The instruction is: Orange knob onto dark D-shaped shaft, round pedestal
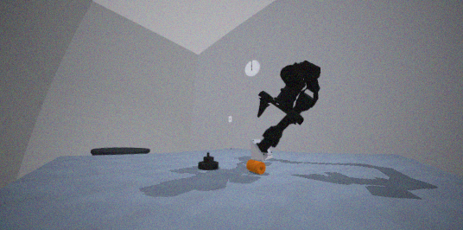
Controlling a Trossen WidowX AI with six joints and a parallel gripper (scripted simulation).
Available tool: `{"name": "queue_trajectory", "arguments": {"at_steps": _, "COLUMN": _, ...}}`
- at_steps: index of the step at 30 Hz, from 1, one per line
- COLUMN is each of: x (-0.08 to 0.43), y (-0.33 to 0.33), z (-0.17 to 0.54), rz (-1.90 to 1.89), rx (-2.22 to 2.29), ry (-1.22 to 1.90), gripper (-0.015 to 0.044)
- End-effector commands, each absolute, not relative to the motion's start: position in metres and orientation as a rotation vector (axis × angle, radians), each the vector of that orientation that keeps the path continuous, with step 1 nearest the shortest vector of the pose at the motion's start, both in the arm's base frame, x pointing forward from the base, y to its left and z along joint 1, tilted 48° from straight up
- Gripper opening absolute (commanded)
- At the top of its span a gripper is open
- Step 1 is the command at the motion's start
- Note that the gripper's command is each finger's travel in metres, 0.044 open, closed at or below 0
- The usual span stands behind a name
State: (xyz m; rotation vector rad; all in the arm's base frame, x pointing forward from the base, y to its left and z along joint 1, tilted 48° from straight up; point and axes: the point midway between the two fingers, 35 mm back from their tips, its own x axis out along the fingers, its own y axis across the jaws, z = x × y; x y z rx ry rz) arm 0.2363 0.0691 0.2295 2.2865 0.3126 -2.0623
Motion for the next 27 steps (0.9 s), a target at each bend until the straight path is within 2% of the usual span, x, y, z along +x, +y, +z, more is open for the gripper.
{"name": "queue_trajectory", "arguments": {"at_steps": 1, "x": 0.268, "y": 0.010, "z": 0.237, "rz": -2.048, "rx": 2.301, "ry": 0.011, "gripper": 0.0440}}
{"name": "queue_trajectory", "arguments": {"at_steps": 10, "x": 0.271, "y": 0.001, "z": 0.237, "rz": -2.060, "rx": 2.304, "ry": -0.040, "gripper": 0.0440}}
{"name": "queue_trajectory", "arguments": {"at_steps": 13, "x": 0.271, "y": 0.007, "z": 0.226, "rz": -2.228, "rx": 2.423, "ry": -0.251, "gripper": 0.0440}}
{"name": "queue_trajectory", "arguments": {"at_steps": 17, "x": 0.271, "y": 0.015, "z": 0.210, "rz": -2.521, "rx": 2.543, "ry": -0.709, "gripper": 0.0440}}
{"name": "queue_trajectory", "arguments": {"at_steps": 21, "x": 0.271, "y": 0.024, "z": 0.194, "rz": -2.791, "rx": 2.504, "ry": -1.313, "gripper": 0.0440}}
{"name": "queue_trajectory", "arguments": {"at_steps": 27, "x": 0.269, "y": 0.037, "z": 0.173, "rz": -2.999, "rx": 1.969, "ry": -2.490, "gripper": 0.0440}}
